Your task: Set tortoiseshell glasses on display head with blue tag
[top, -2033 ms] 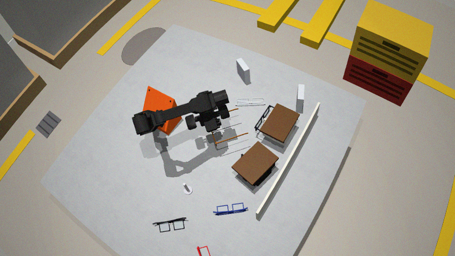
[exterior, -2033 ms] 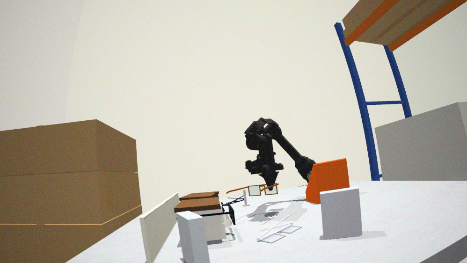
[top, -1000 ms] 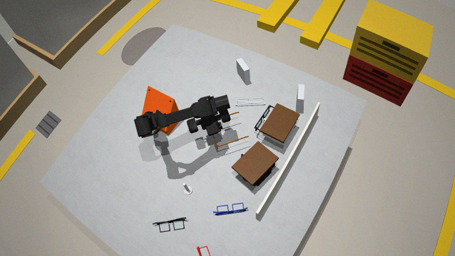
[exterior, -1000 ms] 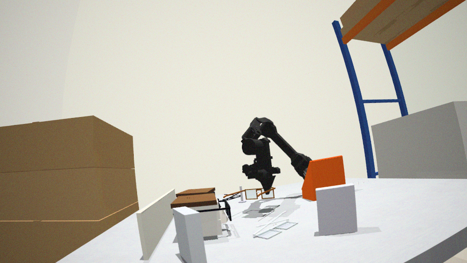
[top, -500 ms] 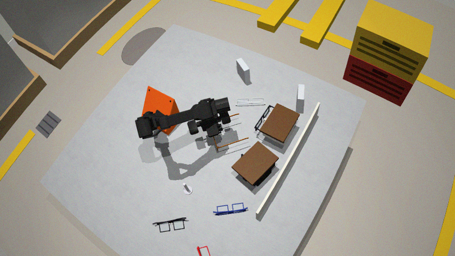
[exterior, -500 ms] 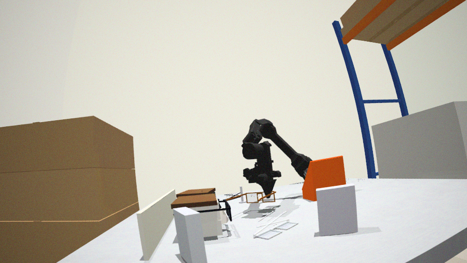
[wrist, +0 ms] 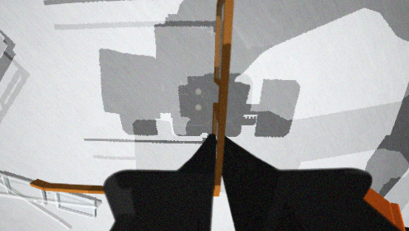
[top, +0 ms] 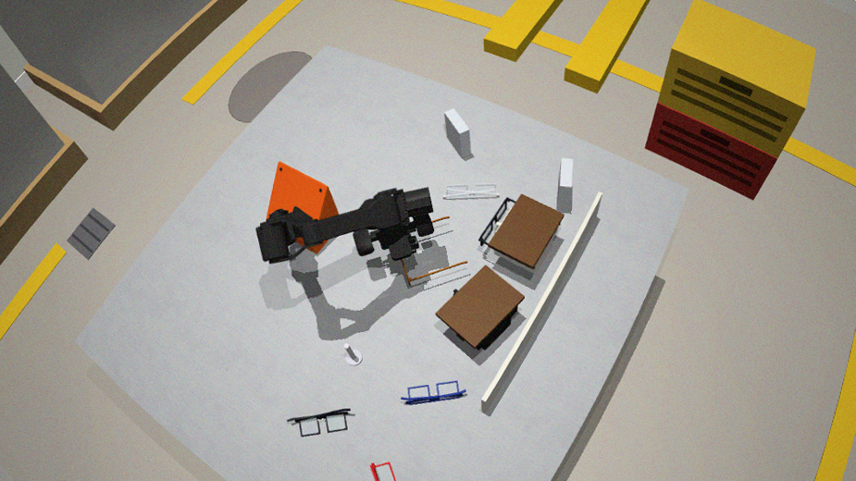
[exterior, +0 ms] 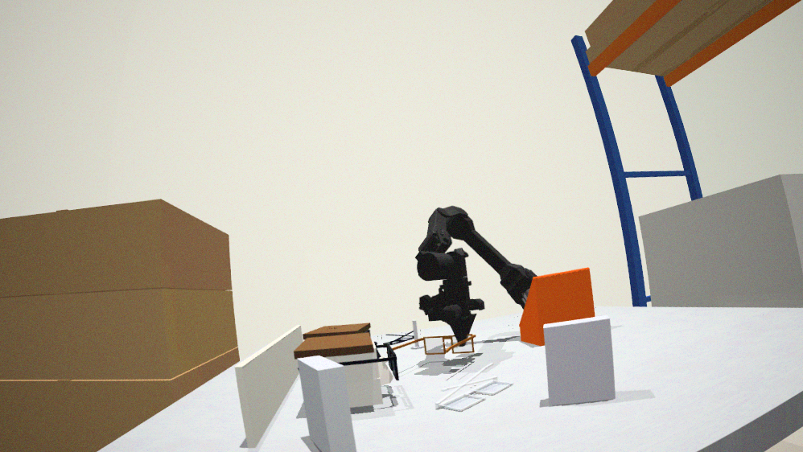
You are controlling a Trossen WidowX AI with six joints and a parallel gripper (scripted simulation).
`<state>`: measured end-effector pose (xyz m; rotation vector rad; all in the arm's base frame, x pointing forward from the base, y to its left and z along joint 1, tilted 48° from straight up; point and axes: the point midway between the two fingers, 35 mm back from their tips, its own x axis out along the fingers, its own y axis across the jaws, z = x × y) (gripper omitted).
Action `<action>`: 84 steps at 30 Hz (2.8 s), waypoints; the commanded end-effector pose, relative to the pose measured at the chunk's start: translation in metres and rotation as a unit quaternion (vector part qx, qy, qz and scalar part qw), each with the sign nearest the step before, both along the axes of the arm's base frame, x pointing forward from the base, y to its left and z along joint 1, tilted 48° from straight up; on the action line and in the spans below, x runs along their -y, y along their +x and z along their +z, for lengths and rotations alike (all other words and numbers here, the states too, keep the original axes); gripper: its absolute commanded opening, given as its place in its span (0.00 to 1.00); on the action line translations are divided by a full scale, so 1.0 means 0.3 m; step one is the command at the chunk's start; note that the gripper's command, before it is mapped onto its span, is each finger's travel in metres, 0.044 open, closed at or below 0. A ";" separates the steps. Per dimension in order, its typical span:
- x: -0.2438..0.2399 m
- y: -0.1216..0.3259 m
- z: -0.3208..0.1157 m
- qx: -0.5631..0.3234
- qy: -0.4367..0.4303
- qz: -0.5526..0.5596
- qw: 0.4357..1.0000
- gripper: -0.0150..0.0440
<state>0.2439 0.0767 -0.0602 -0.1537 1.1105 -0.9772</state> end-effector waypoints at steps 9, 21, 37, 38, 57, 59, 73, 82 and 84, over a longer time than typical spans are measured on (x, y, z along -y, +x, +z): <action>0.039 -0.009 -0.027 -0.004 -0.006 0.002 1.000 0.25; 0.045 -0.004 -0.033 0.000 -0.002 -0.001 1.000 0.30; 0.040 -0.002 -0.033 -0.001 -0.003 0.000 1.000 0.44; 0.038 -0.002 -0.033 -0.001 -0.003 0.000 1.000 0.44; 0.007 0.008 -0.033 -0.004 -0.005 0.001 1.000 0.44; 0.003 0.008 -0.033 -0.004 -0.006 0.002 1.000 0.44; -0.084 -0.026 0.078 -0.007 -0.008 0.007 1.000 0.48; -0.084 -0.026 0.078 -0.007 -0.008 0.007 1.000 0.59; -0.097 -0.018 0.084 -0.005 -0.006 0.002 1.000 0.59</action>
